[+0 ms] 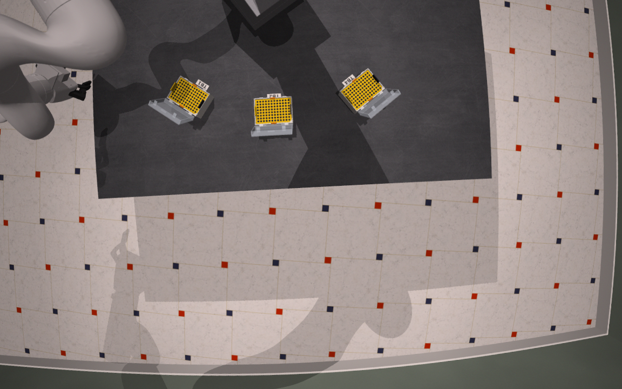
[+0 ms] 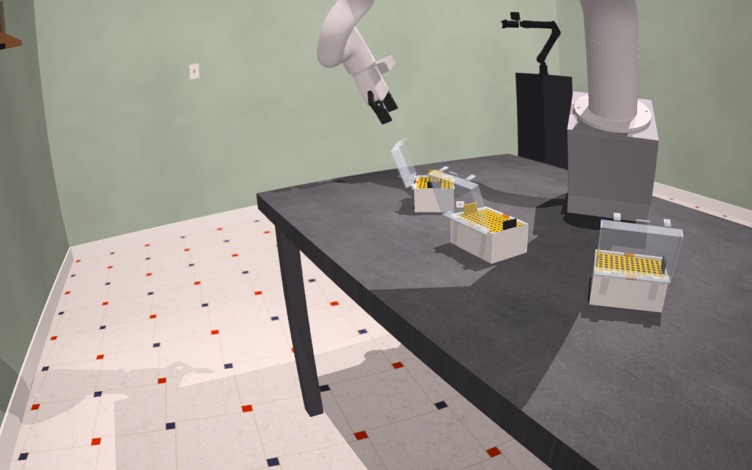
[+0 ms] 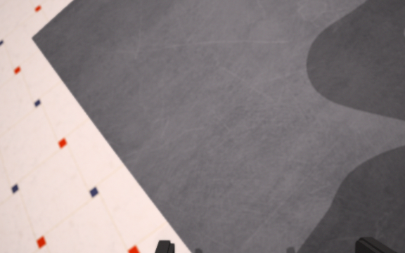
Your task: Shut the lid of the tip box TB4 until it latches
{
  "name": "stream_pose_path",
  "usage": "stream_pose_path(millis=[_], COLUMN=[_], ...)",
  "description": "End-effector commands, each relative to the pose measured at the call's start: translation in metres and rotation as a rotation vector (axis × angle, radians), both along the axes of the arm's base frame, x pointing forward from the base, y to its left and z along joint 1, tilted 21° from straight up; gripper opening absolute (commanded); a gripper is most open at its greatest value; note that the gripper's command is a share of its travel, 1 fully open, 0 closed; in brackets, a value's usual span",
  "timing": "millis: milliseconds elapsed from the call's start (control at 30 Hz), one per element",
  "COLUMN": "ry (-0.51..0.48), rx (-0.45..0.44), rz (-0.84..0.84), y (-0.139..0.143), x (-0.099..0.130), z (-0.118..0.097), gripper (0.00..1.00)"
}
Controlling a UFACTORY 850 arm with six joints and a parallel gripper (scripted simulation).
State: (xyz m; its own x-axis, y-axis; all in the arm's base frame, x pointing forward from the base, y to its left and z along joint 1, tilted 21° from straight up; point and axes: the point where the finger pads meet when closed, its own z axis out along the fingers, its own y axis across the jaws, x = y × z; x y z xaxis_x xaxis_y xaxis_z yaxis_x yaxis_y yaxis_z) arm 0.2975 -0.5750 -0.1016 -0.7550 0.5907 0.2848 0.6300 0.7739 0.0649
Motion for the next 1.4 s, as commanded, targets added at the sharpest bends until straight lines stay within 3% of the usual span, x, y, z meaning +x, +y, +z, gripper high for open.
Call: stream_pose_path(millis=[0, 533, 867, 1367], ry=[-0.001, -0.001, -0.148, -0.332], rx=[-0.002, -0.002, 0.117, 0.206], rz=[0.000, 0.000, 0.176, 0.369], y=[-0.001, -0.001, 0.040, 0.087], x=[0.000, 0.000, 0.017, 0.037], z=[0.001, 0.001, 0.010, 0.023], gripper=[1.00, 1.00, 1.00, 1.00])
